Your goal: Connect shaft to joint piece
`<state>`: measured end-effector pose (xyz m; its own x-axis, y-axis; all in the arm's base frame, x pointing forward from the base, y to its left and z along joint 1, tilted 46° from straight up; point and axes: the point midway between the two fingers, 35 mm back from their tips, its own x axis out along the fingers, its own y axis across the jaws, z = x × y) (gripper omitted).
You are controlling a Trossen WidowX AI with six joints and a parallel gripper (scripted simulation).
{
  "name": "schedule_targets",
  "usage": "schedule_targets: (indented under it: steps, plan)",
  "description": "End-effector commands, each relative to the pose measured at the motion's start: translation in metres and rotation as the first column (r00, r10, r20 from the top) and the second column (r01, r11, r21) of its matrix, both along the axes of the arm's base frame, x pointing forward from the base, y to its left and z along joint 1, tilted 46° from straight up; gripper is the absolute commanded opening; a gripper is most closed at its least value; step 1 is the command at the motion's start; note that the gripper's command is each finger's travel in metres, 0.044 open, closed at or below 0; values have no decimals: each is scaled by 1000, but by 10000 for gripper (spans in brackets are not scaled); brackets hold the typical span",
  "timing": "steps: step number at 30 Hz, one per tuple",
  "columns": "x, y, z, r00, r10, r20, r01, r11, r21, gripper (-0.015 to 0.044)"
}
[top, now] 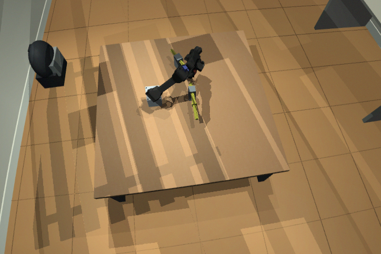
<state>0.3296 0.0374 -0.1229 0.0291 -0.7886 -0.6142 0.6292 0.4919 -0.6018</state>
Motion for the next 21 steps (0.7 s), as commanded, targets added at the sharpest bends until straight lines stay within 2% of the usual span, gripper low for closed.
schedule_targets:
  steps: [1,21]
  plan:
    - [-2,-3,1,997,-65,31,64,998,15,0]
    - [-14,-14,5,913,-359,195,342,933,117,0]
